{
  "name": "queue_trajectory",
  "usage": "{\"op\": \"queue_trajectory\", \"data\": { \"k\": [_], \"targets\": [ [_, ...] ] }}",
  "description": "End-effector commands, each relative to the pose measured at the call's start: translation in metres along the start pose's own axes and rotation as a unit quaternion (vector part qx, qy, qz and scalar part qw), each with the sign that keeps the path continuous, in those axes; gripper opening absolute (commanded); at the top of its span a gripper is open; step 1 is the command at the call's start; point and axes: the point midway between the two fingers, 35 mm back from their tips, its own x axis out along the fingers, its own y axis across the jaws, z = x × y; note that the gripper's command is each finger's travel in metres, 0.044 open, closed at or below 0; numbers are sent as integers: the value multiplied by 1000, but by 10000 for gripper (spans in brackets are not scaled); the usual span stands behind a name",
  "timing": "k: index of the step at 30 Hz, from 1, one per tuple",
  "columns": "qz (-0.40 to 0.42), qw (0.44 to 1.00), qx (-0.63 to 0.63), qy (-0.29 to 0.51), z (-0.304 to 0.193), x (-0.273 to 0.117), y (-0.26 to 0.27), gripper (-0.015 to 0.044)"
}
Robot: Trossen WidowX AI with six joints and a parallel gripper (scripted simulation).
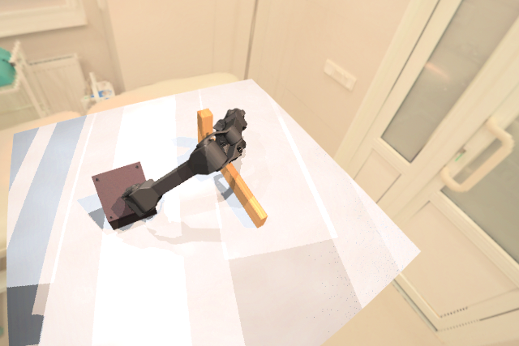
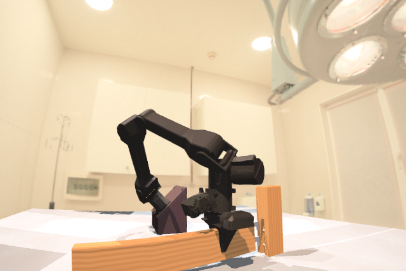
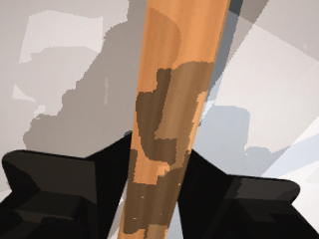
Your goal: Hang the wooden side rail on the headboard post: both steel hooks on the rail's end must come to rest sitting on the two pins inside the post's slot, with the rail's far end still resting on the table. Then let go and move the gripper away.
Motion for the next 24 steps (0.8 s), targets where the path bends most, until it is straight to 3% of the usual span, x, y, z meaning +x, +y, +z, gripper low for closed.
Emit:
{"op": "queue_trajectory", "data": {
  "k": [1, 24],
  "targets": [
    [8, 1000, -1, 3, -4, -6, 2, 0],
    [8, 1000, -1, 3, -7, -3, 0, 0]
  ]
}}
